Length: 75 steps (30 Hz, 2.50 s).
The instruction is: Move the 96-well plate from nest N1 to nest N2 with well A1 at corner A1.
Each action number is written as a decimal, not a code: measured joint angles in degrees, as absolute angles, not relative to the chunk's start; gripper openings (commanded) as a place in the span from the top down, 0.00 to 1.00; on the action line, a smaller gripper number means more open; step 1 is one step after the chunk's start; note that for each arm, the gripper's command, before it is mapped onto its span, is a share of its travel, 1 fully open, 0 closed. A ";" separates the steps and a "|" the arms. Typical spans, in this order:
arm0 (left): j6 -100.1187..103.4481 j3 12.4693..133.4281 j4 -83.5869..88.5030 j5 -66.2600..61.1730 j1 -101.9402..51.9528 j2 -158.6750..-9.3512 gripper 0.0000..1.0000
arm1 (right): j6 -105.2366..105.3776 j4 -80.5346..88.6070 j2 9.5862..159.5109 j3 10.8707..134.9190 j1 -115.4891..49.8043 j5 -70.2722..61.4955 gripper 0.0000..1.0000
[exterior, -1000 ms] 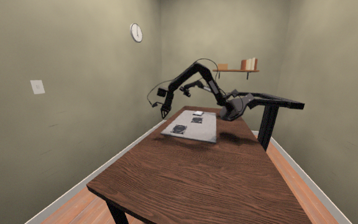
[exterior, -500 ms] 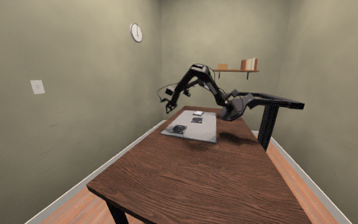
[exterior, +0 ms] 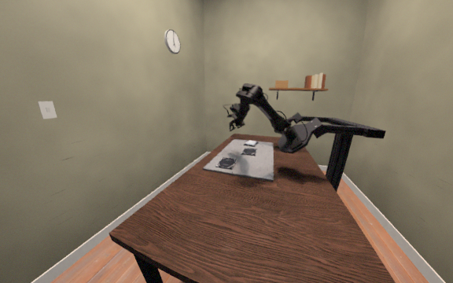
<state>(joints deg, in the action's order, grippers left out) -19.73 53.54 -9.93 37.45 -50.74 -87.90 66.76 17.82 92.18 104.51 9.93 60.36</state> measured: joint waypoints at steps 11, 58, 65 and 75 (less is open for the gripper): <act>-25.54 42.41 -25.93 42.02 -69.04 -91.05 0.00 | 53.01 2.63 82.63 80.51 6.98 57.30 0.00; -35.05 25.41 -51.00 48.58 -97.56 -97.32 0.00 | -3.60 -17.08 59.07 12.53 -28.36 43.79 0.00; -35.05 25.41 -51.03 48.60 -97.56 -97.32 0.00 | -3.86 -16.93 59.22 12.53 -28.42 43.92 0.00; -35.05 25.41 -51.03 48.60 -97.56 -97.32 0.00 | -14.81 -13.06 59.61 12.86 -26.89 40.38 0.00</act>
<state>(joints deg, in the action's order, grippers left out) -35.05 25.41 -51.03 48.60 -97.56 -97.32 -14.81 -13.06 59.61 12.86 -26.89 40.38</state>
